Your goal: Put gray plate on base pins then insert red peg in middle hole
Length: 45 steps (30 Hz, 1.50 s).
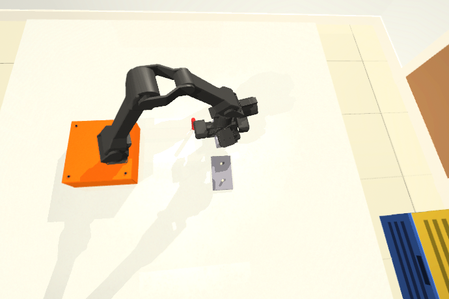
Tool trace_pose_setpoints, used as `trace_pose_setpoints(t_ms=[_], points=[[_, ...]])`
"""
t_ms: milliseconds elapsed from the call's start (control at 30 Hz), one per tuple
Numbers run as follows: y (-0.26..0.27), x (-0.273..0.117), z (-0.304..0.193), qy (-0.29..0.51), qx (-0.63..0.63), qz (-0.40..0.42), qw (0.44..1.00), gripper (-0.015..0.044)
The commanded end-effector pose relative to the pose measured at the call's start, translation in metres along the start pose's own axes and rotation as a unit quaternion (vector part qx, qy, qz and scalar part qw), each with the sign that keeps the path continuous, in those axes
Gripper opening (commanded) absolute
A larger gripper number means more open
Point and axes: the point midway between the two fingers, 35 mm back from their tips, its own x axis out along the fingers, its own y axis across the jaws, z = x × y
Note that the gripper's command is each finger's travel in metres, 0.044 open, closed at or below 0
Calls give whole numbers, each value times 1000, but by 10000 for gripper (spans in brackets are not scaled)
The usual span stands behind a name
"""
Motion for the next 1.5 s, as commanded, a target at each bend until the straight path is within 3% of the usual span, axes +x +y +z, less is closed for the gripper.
trace_pose_setpoints(t_ms=[0, 133, 300, 1467], points=[[0, 1, 0, 1, 2, -1, 1000, 138], [0, 1, 0, 1, 2, -1, 1000, 111], [2, -6, 0, 1, 2, -1, 1000, 0], [8, -115, 2, 1, 2, 0, 1000, 0]])
